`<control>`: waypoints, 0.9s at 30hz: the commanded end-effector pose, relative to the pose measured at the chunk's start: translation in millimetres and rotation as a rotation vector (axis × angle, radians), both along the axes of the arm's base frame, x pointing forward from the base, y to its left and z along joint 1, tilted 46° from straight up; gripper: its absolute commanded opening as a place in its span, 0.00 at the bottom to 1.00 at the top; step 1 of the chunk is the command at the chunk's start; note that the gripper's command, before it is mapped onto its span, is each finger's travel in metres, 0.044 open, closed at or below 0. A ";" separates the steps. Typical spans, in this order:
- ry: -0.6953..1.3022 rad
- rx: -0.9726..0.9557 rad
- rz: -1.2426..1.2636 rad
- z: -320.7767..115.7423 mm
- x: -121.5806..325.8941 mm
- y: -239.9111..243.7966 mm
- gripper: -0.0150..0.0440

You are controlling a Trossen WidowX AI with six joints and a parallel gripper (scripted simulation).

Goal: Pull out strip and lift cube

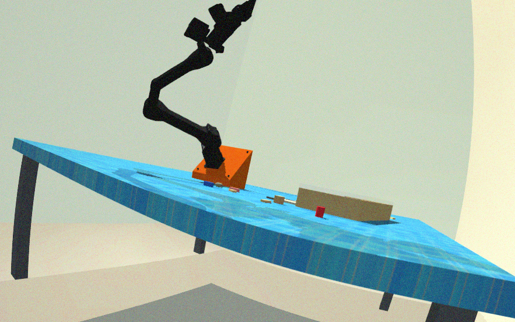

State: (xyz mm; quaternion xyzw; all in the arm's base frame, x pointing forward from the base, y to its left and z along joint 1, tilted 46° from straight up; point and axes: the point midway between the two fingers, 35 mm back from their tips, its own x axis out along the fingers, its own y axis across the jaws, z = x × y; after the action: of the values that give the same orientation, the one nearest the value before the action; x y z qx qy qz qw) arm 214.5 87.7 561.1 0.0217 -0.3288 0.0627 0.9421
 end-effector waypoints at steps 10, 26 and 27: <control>0.573 -0.197 -0.226 -189.9 113.0 37.1 0.93; 1.143 -0.631 -0.698 -430.4 106.4 -14.0 0.93; 1.162 -0.658 -0.724 -439.1 102.4 -18.6 0.93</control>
State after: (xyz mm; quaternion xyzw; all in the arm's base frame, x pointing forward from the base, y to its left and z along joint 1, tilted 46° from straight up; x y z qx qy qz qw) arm 332.7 88.1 161.9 -0.2843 0.2211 -0.1444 0.9216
